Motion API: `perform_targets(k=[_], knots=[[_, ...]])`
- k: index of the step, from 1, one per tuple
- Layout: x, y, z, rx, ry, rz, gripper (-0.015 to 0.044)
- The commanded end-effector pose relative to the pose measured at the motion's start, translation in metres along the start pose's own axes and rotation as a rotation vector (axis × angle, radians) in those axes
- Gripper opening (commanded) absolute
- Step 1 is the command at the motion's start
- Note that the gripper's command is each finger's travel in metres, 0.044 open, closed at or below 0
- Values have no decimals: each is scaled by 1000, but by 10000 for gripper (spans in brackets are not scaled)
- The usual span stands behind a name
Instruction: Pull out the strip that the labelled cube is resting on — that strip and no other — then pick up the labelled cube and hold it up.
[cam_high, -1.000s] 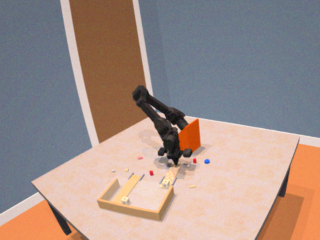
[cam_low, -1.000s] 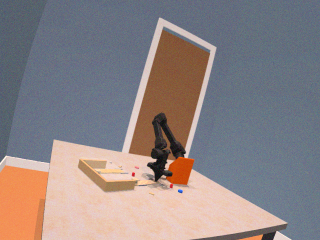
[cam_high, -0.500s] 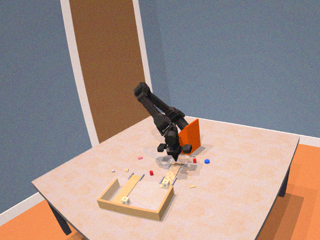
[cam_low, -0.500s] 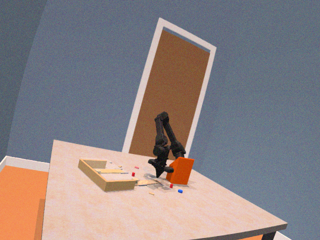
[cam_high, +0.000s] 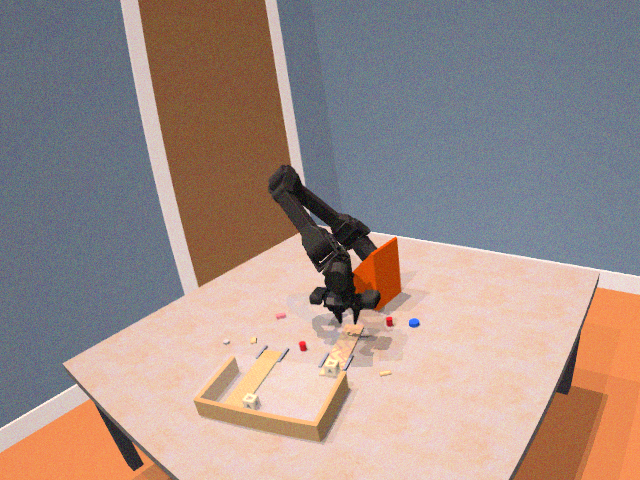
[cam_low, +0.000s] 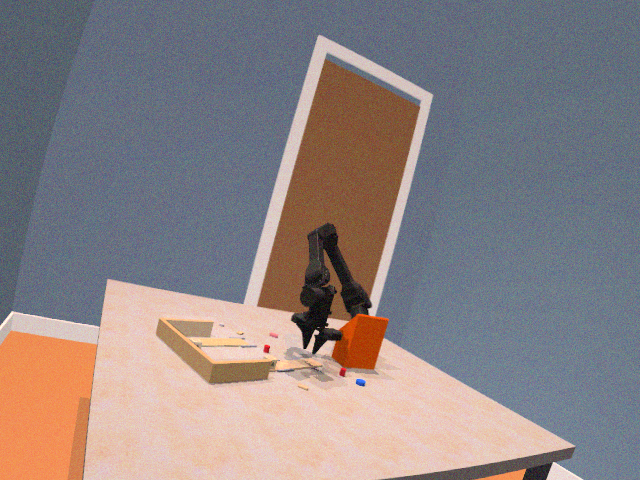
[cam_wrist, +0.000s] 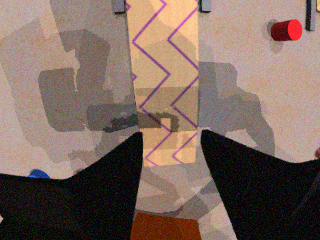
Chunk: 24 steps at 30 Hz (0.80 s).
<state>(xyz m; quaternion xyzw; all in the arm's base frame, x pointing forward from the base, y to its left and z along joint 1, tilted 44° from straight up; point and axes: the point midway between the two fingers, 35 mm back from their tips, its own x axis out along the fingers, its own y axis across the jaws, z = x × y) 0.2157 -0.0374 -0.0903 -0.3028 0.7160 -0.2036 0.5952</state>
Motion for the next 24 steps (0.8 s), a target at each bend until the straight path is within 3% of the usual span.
perform_targets(k=[1, 6, 24], knots=[[-2, 1, 16, 11, 2, 0, 315], [-4, 2, 32, 12, 1, 0, 440], [-11, 6, 91, 14, -1, 1, 440]])
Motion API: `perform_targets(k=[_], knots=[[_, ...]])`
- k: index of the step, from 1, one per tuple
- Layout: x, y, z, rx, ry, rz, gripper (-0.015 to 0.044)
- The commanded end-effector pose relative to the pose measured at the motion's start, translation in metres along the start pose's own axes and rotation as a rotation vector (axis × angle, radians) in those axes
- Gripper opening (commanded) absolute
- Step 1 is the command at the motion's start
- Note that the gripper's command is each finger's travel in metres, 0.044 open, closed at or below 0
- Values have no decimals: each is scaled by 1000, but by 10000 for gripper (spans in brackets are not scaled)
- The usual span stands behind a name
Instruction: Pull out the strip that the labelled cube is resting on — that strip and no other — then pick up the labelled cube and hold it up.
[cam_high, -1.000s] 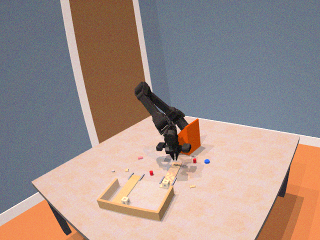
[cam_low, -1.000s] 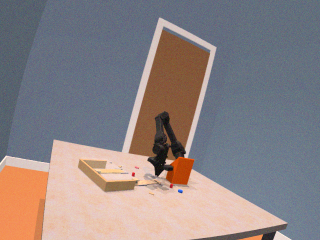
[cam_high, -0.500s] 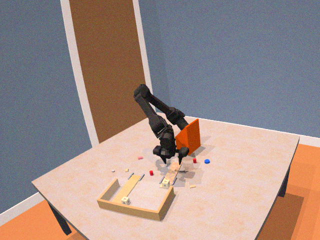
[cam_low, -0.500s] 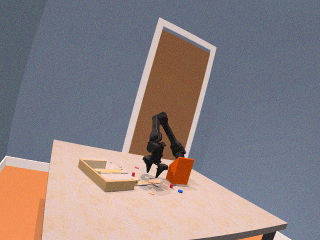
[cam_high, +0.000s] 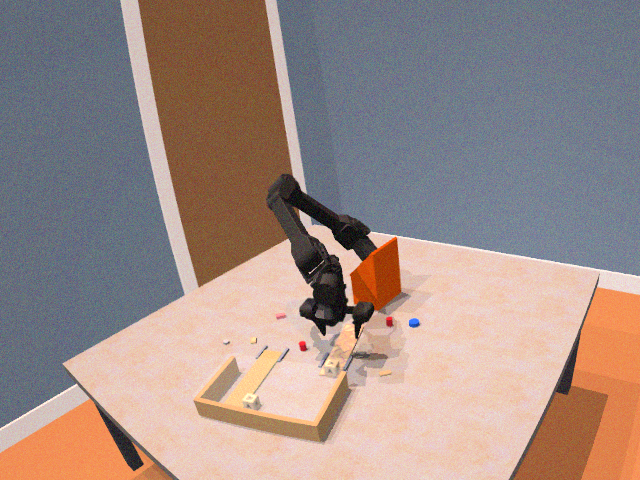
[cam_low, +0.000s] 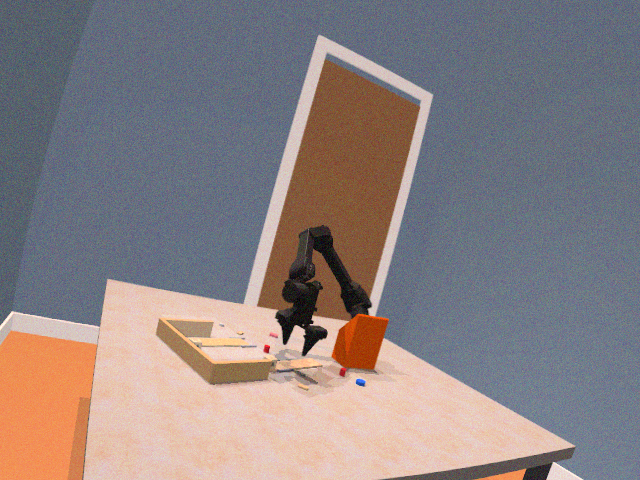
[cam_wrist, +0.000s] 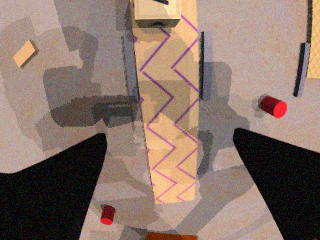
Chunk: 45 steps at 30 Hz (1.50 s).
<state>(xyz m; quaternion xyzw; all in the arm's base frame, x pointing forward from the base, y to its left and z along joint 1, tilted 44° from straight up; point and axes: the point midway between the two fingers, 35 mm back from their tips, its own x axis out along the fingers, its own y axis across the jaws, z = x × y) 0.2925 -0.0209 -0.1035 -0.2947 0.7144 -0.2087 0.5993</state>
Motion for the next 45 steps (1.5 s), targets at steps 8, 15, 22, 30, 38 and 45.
perform_targets(k=[8, 15, 22, 30, 38, 45], knots=[[-5, 3, 39, -5, -1, -5, 440], [-8, 5, 62, -4, -2, -5, 440], [-11, 6, 85, -3, -3, -5, 440], [-7, 6, 92, -3, -4, -5, 309], [7, 6, 92, -3, -4, -5, 250], [18, 6, 92, -3, -4, -5, 250]])
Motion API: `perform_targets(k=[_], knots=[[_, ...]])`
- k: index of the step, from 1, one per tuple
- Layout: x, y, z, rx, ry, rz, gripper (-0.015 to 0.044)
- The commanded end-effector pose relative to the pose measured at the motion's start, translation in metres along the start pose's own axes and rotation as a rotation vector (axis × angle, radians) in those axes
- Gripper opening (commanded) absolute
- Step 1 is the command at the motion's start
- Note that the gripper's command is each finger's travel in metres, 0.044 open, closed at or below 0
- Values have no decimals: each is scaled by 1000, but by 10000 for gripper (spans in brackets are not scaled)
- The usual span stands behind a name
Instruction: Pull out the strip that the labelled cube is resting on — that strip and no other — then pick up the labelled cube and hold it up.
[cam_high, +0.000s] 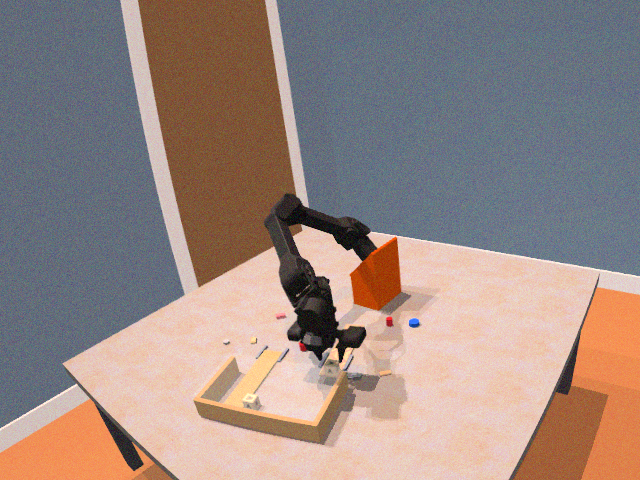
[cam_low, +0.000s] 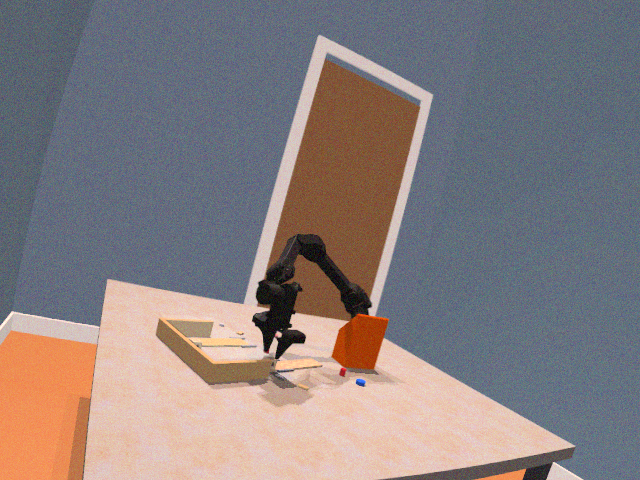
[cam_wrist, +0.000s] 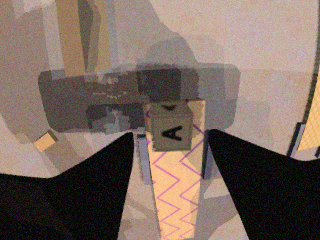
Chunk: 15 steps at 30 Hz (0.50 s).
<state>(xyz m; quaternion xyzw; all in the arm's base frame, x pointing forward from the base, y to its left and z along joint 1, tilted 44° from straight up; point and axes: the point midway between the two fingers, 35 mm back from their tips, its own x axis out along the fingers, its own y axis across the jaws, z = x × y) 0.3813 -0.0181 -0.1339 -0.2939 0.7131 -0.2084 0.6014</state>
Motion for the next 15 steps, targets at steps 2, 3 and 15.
perform_targets(k=[2, 3, 15], knots=[[11, -1, -1, -5, 1, -7, 250], [12, -1, -1, -5, 1, -7, 250], [32, -1, -2, -5, 2, -8, 250]])
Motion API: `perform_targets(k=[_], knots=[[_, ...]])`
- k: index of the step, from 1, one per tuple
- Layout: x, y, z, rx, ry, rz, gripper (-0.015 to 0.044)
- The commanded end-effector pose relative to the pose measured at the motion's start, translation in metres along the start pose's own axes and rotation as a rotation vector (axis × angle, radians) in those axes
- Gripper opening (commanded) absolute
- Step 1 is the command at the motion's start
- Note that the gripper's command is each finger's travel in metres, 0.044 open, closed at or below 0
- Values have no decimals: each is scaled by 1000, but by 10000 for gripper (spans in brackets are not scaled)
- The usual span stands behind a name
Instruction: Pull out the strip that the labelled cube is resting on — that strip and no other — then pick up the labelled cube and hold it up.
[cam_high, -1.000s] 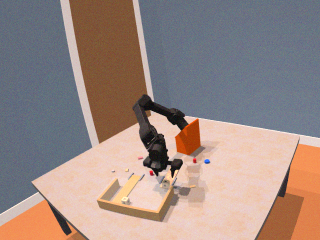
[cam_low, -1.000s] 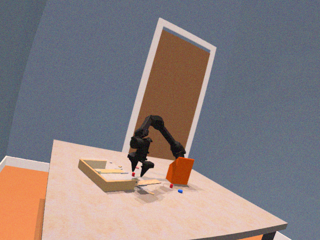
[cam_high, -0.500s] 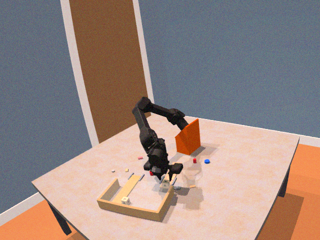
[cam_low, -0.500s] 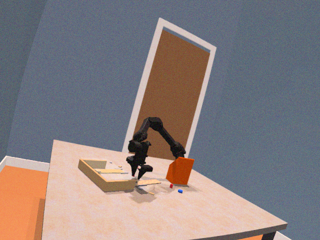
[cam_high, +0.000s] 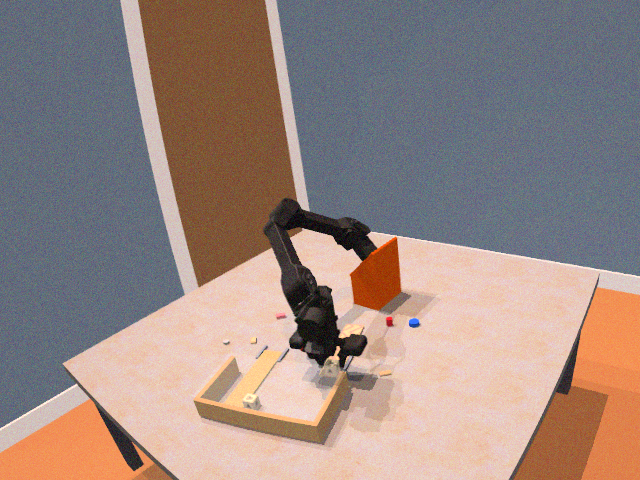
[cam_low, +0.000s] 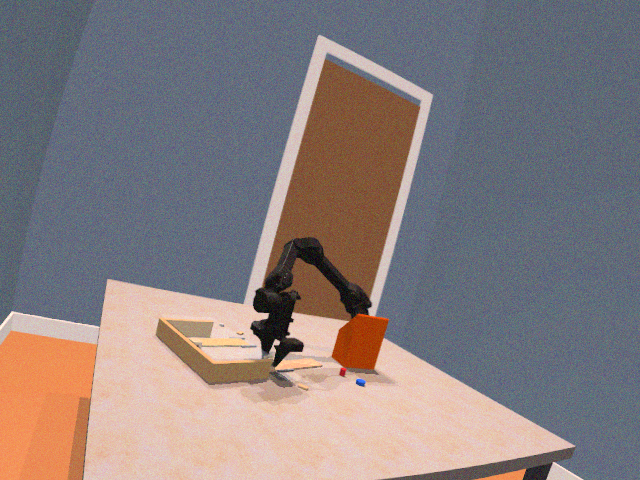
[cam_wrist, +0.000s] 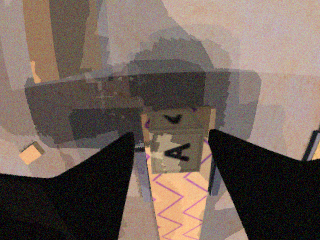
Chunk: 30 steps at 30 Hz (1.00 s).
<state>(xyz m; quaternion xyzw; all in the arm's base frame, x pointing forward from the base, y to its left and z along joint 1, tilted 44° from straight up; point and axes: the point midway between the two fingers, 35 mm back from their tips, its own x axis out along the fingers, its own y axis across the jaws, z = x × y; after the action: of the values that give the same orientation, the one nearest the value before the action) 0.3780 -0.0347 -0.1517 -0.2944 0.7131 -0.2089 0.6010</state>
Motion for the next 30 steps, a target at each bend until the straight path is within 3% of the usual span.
perform_targets(k=[1, 4, 8, 16, 20, 30], knots=[[8, -1, -1, -5, 1, -7, 250], [8, -1, -1, -5, 1, -7, 250], [5, 0, -1, 0, 3, 0, 145], [5, 0, -1, 0, 3, 0, 92], [4, 0, -2, -1, 2, 0, 0], [-17, 0, -28, -5, 0, -1, 0]])
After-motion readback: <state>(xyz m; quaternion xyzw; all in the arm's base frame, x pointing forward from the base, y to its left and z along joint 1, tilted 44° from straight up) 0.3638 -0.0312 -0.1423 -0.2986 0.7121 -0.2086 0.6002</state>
